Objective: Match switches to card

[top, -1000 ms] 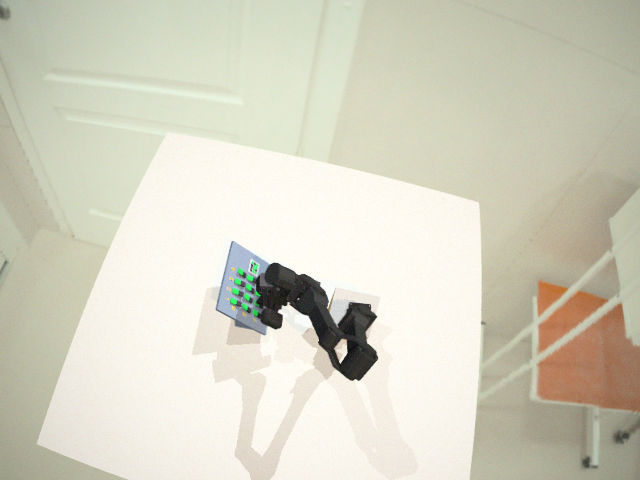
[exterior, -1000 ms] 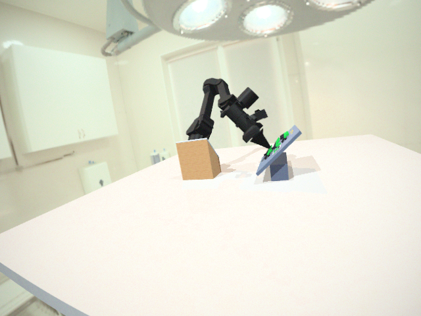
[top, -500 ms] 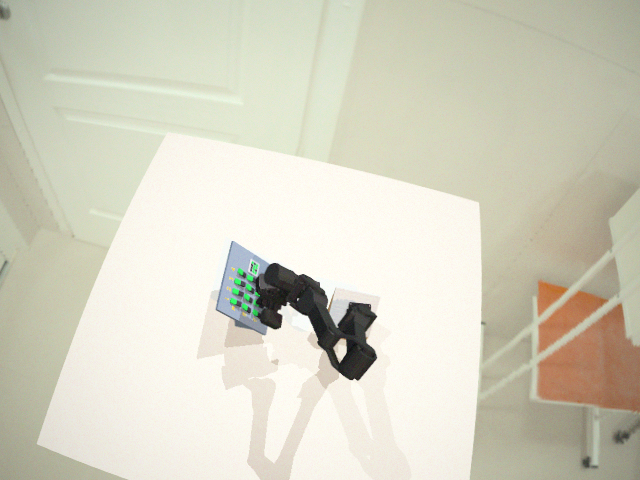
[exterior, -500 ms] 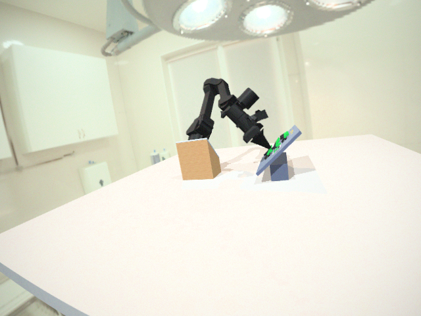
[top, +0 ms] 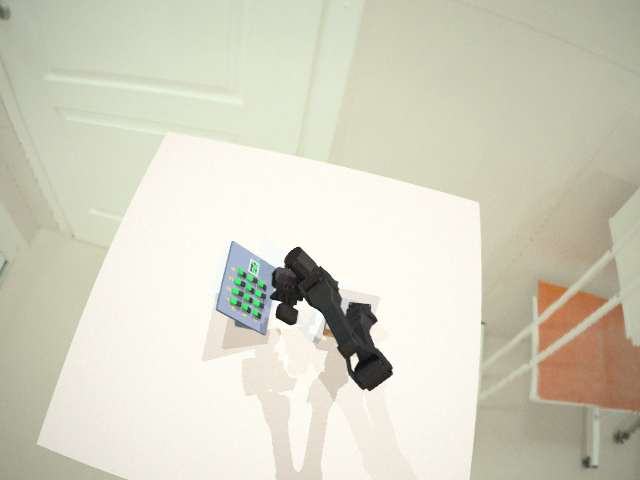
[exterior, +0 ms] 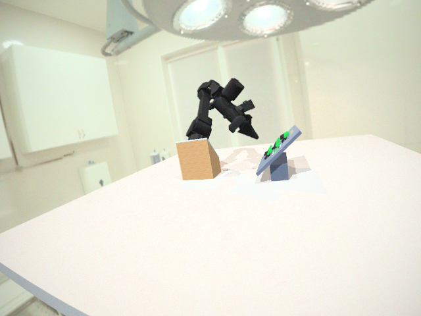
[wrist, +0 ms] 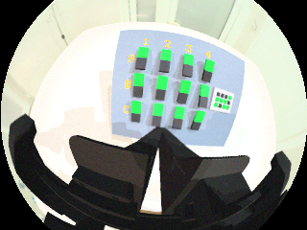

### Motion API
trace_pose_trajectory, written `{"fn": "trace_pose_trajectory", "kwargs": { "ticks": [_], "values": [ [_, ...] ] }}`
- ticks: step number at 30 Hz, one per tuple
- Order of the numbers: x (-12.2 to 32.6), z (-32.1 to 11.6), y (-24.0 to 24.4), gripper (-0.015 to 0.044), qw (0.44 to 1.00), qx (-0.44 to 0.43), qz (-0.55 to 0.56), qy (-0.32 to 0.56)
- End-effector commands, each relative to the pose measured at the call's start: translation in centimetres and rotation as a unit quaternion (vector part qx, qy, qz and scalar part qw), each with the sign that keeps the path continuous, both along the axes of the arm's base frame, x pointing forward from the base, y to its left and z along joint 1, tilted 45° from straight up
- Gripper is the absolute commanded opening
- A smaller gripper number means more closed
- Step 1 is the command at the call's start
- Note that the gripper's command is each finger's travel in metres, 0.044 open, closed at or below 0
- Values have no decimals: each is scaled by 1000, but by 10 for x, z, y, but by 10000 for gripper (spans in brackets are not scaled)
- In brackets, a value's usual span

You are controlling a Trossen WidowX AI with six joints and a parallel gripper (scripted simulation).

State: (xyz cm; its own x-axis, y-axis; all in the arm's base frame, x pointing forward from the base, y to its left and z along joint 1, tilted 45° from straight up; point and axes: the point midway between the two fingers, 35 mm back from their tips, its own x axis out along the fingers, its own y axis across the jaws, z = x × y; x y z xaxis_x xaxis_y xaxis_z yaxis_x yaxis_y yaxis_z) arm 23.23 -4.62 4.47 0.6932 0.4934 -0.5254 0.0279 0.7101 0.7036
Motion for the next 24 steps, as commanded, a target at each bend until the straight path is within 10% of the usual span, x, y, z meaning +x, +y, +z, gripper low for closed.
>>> {"fn": "trace_pose_trajectory", "kwargs": {
  "ticks": [1, 24],
  "values": [
    [-3, 7, -3, 0, 1000, -1, 2, -8],
    [11, -46, 4, 0, 1000, -1, -8, -18]
  ]
}}
